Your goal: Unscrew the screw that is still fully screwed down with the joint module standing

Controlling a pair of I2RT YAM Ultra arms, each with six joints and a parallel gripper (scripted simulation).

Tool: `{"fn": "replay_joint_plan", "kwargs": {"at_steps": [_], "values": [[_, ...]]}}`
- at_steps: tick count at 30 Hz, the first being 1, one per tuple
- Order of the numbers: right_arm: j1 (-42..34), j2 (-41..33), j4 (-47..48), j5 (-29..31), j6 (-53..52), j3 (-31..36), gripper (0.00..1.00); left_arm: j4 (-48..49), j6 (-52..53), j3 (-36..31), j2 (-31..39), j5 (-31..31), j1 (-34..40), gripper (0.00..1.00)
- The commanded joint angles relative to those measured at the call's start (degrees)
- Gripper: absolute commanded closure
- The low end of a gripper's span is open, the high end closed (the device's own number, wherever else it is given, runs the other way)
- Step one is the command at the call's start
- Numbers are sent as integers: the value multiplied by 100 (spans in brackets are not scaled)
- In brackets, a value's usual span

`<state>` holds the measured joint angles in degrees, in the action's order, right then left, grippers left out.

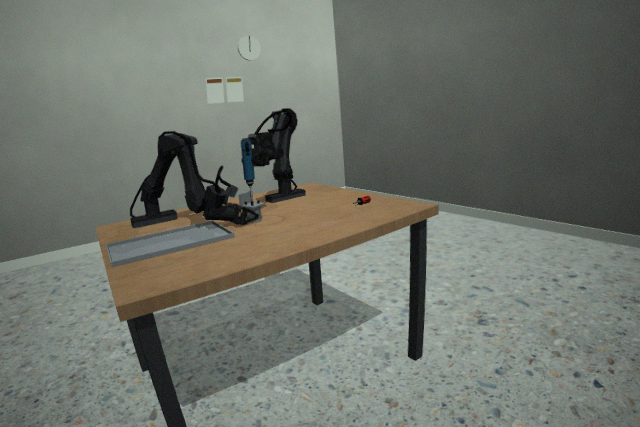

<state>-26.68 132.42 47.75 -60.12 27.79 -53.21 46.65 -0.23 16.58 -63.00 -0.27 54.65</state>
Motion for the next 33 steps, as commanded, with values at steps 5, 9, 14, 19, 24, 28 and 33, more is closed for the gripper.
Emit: {"fn": "replay_joint_plan", "kwargs": {"at_steps": [5, 9, 14, 19, 24, 28, 33], "values": [[73, -190, 23, -42, -34, 12, 41, 429, -25, 166, 190, 21, -40, 58], [73, -190, 23, -42, -34, 12, 41, 429, -25, 166, 190, 21, -40, 58], [73, -190, 23, -42, -34, 12, 41, 417, -24, 166, 190, 32, -53, 58], [73, -190, 23, -42, -34, 12, 41, 413, -23, 167, 192, 33, -54, 58], [73, -190, 23, -42, -34, 12, 41, 412, -23, 167, 192, 33, -54, 58], [73, -190, 23, -42, -34, 12, 41, 412, -23, 167, 192, 33, -54, 58], [73, -190, 23, -42, -34, 12, 41, 447, -24, 82, 119, 38, -60, 58]]}}
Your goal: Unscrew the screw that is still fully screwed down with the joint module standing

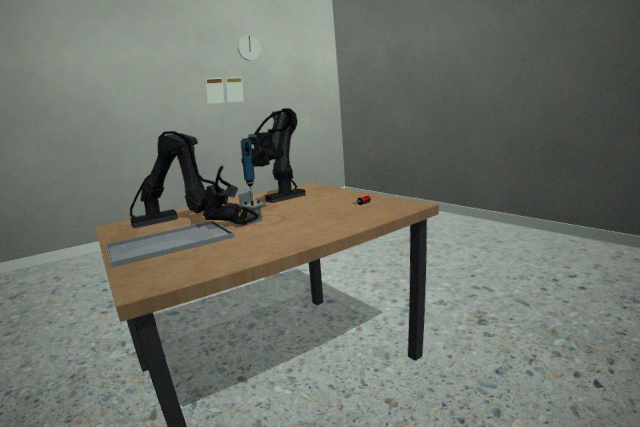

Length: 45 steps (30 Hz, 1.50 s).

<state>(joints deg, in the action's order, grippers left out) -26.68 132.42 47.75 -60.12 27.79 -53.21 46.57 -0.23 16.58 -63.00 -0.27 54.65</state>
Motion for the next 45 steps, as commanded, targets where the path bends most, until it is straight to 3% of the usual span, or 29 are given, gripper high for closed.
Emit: {"fn": "replay_joint_plan", "kwargs": {"at_steps": [1, 45], "values": [[73, -190, 23, -42, -34, 12, 41, 460, -25, 51, 83, 39, -61, 58], [73, -190, 23, -42, -34, 12, 41, 710, -27, -25, -235, 18, -19, 58]]}}
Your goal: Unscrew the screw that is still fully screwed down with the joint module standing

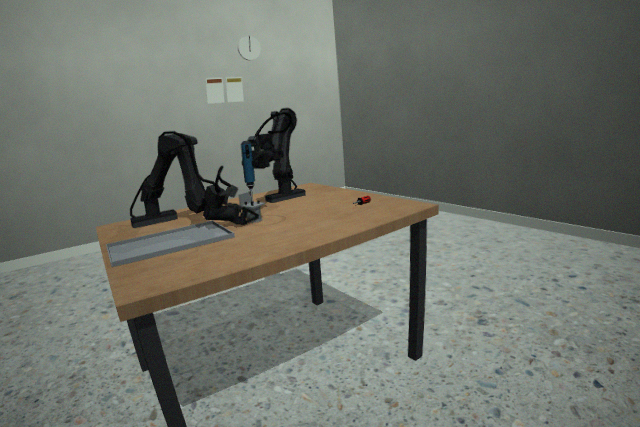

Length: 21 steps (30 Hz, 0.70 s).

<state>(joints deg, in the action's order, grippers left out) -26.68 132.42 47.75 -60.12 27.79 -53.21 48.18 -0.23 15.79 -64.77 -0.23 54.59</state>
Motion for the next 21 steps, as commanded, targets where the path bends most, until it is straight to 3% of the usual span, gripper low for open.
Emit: {"fn": "replay_joint_plan", "kwargs": {"at_steps": [1, 21], "values": [[73, -190, 23, -42, -34, 12, 41, 548, -27, 54, -58, 13, -13, 58], [73, -190, 23, -43, -34, 12, 41, 645, -23, -25, -123, 2, 0, 58]]}}
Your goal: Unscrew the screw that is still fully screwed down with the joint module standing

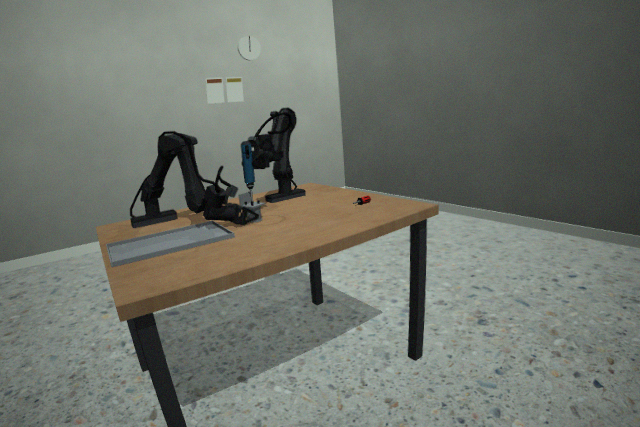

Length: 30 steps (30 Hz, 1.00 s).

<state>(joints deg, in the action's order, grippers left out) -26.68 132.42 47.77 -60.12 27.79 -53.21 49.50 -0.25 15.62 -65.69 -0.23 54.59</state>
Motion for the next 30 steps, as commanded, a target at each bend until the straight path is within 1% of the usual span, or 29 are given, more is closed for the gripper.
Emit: {"fn": "replay_joint_plan", "kwargs": {"at_steps": [1, 3, 30], "values": [[73, -190, 21, -43, -34, 12, 41, 529, -21, -9, 21, 2, 0, 58], [73, -190, 21, -43, -34, 12, 41, 548, -21, 63, -19, 2, 1, 58], [73, -190, 21, -43, -36, 12, 41, 621, -21, -31, -97, 1, 2, 58]]}}
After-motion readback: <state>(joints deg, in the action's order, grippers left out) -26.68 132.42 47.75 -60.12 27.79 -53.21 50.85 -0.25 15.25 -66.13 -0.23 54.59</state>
